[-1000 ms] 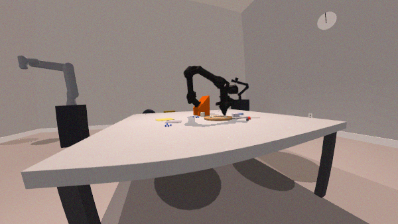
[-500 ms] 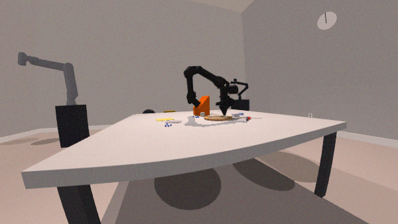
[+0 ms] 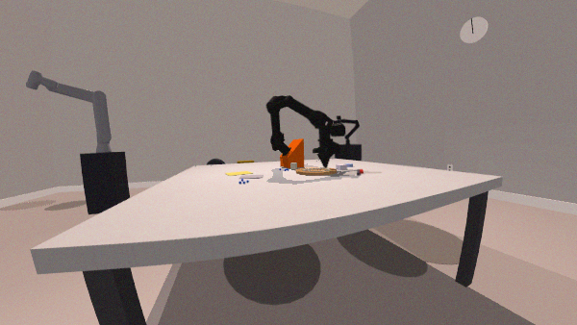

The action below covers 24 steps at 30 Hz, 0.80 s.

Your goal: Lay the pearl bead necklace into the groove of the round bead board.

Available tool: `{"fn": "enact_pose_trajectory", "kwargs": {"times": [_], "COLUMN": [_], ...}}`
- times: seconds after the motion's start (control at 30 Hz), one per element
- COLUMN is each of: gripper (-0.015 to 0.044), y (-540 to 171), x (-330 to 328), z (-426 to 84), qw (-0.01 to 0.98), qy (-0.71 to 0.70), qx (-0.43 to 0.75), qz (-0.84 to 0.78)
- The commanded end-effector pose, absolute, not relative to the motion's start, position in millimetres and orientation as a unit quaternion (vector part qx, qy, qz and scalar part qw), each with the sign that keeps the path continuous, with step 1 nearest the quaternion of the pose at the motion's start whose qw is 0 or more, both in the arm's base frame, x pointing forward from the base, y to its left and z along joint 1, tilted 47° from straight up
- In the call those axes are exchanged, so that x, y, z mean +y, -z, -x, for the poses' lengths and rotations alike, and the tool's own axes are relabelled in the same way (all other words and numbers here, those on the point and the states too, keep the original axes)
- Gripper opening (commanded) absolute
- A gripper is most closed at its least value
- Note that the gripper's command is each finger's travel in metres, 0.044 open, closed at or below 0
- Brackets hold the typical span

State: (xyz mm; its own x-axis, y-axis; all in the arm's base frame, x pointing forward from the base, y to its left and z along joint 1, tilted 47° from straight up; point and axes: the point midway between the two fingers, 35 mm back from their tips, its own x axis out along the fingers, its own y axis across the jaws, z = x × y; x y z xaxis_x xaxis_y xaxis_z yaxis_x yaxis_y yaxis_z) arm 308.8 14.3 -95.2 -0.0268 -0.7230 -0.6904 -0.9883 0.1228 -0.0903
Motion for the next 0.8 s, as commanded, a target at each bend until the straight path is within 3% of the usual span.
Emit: {"fn": "enact_pose_trajectory", "kwargs": {"times": [0.0,0.1,0.67,0.77], "gripper": [0.0,0.0,0.044,0.044], "y": [95,95,87,90], "x": [10,10,20,18], "z": [-308,-308,-309,-307], "qw": [0.304,0.304,0.305,0.303], "qy": [-0.213,-0.213,-0.214,-0.215], "qx": [0.686,0.686,0.685,0.685], "qz": [0.626,0.626,0.626,0.626]}}
